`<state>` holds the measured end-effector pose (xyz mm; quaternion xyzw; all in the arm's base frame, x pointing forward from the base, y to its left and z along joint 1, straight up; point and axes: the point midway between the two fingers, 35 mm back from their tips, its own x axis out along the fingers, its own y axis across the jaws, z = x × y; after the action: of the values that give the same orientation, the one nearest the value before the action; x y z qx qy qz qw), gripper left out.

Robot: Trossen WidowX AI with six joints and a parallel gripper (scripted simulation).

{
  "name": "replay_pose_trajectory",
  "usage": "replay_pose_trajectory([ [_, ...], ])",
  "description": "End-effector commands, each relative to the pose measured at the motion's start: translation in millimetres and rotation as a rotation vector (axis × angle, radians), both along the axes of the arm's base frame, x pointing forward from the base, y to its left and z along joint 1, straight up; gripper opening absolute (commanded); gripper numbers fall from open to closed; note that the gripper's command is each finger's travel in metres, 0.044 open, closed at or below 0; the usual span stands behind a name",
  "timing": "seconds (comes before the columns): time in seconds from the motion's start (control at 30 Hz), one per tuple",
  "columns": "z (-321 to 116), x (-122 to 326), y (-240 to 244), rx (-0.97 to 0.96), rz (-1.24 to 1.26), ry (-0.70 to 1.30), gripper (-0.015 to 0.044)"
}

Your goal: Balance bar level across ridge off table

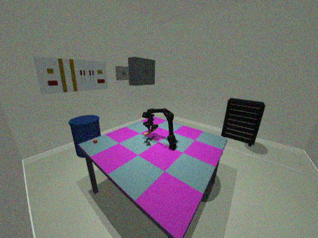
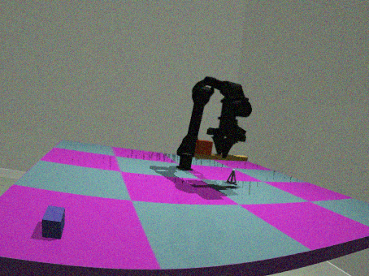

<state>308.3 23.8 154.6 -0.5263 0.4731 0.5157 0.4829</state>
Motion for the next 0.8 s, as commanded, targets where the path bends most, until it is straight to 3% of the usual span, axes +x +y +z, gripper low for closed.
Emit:
replay_pose_trajectory([
  [0.0,2.3,-3.2,6.9,0.007,-0.173,-0.005,0.0],
  [0.77,2.6,-11.0,39.7,0.03,-1.088,-0.001,0.0],
])
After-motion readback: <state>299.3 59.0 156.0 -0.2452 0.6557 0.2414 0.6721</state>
